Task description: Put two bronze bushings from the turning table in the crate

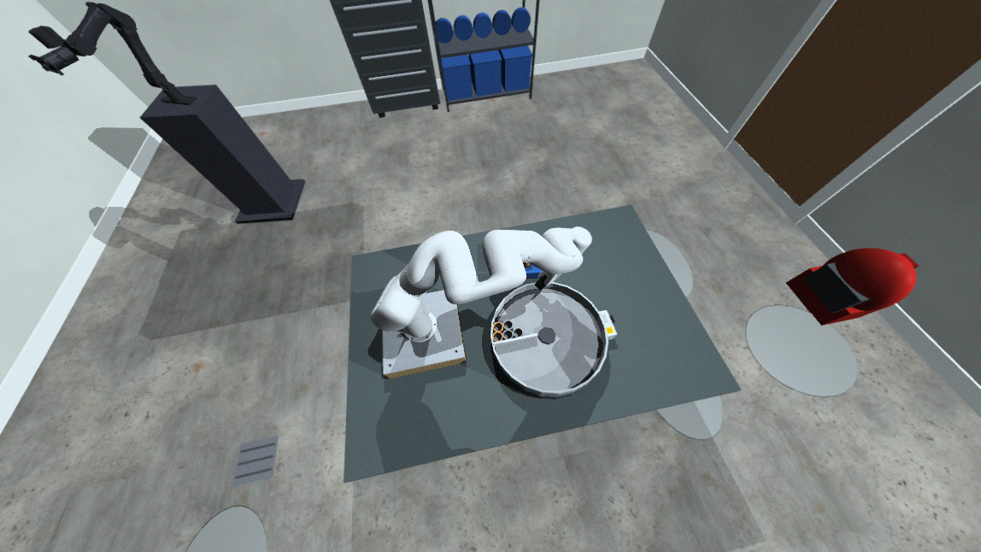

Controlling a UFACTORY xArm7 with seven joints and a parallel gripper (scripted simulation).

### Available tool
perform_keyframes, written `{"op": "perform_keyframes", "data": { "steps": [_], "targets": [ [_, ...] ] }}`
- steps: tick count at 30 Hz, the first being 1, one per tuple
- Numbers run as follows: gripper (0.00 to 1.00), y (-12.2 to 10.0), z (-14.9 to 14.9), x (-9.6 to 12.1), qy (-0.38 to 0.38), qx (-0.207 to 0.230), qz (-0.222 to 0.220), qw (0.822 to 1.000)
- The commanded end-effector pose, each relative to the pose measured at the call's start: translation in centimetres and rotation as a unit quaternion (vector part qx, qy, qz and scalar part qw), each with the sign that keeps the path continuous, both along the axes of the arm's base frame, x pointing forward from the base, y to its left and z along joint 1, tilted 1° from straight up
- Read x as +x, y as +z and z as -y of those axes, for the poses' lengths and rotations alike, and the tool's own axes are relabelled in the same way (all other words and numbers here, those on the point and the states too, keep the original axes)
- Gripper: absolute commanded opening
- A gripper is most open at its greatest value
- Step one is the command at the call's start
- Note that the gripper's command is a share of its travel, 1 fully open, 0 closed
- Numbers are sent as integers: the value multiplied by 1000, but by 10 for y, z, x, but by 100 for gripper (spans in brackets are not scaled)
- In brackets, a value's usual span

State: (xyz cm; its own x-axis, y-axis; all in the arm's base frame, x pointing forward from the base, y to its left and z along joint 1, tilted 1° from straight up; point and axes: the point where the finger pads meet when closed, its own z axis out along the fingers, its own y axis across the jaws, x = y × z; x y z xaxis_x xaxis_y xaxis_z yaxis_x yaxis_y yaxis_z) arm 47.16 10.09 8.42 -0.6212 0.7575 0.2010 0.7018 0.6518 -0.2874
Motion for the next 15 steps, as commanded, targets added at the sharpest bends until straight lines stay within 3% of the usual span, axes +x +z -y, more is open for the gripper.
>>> {"op": "perform_keyframes", "data": {
  "steps": [1,15],
  "targets": [
    [10,6,32,1,-2,-43,24,999],
    [10,34,151,-5,4,-193,111,975]
  ]
}}
